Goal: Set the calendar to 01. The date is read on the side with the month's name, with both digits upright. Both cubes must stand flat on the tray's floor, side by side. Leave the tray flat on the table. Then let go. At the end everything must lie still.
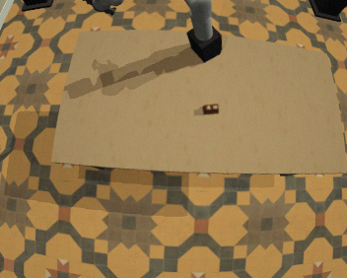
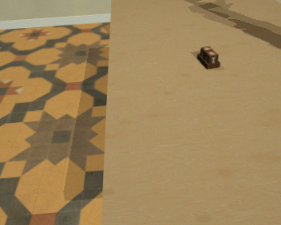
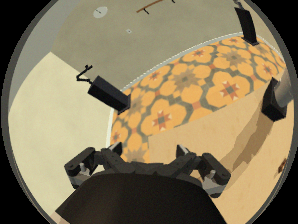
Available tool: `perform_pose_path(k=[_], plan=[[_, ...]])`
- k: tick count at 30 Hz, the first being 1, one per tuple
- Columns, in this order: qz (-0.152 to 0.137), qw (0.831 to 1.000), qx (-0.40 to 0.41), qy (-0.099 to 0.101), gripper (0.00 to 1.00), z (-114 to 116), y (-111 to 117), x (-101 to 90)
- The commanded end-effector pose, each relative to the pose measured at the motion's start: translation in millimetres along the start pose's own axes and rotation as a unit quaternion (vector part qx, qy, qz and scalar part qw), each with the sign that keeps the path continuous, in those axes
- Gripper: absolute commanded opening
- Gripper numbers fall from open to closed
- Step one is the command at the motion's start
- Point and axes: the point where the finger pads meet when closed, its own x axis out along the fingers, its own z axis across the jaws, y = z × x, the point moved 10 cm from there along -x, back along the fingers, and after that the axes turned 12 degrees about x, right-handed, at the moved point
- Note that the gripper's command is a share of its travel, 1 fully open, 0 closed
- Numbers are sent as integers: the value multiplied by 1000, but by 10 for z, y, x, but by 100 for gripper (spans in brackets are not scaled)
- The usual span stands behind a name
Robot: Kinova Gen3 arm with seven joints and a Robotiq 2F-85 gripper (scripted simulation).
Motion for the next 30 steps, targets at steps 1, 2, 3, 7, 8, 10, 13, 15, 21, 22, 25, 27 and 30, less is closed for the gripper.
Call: perform_pose_path(k=[1, 2, 3, 7, 8, 10, 13, 15, 21, 22, 25, 27, 30], plan=[[-5, 1000, -18, 2, 100, 58, -68, -16], [-7, 1000, -29, 1, 100, 101, -105, -23], [-10, 999, -42, 0, 100, 158, -159, -34], [-41, 992, -121, -6, 100, 547, -508, -133], [-51, 988, -146, -7, 100, 683, -611, -172], [-65, 983, -174, -9, 100, 851, -742, -230], [-74, 977, -200, -11, 100, 987, -818, -271], [-93, 966, -240, -13, 100, 1239, -968, -362], [-142, 925, -352, -18, 100, 1960, -1220, -624], [-152, 914, -375, -19, 100, 2112, -1254, -684], [-177, 888, -423, -22, 100, 2464, -1309, -830], [-191, 870, -454, -23, 100, 2683, -1316, -919], [-197, 863, -466, -23, 100, 2768, -1315, -955]])
